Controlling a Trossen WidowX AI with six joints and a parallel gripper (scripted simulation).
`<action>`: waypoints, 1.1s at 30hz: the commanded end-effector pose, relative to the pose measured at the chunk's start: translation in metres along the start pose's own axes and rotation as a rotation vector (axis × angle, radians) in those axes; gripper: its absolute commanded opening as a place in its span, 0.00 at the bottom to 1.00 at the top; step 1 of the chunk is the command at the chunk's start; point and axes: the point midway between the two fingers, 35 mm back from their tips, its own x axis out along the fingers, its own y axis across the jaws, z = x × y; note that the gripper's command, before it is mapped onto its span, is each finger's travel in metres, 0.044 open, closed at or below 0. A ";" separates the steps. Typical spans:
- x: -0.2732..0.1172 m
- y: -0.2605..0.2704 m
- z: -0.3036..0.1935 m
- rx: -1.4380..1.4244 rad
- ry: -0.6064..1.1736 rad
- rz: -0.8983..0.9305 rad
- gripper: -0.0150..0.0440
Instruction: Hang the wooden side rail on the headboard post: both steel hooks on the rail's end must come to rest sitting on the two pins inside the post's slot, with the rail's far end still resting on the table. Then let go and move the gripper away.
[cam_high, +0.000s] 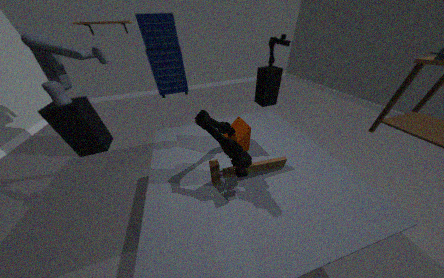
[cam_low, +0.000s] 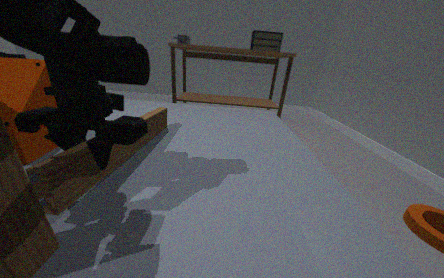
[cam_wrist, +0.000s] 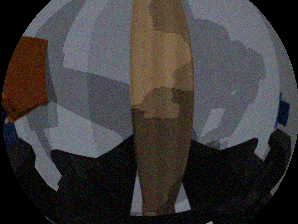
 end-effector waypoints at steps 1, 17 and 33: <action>-0.005 -0.006 -0.001 0.010 -0.003 -0.019 0.25; -0.004 -0.008 -0.003 0.010 -0.003 -0.019 0.25; -0.004 -0.010 -0.004 0.010 -0.003 -0.019 0.25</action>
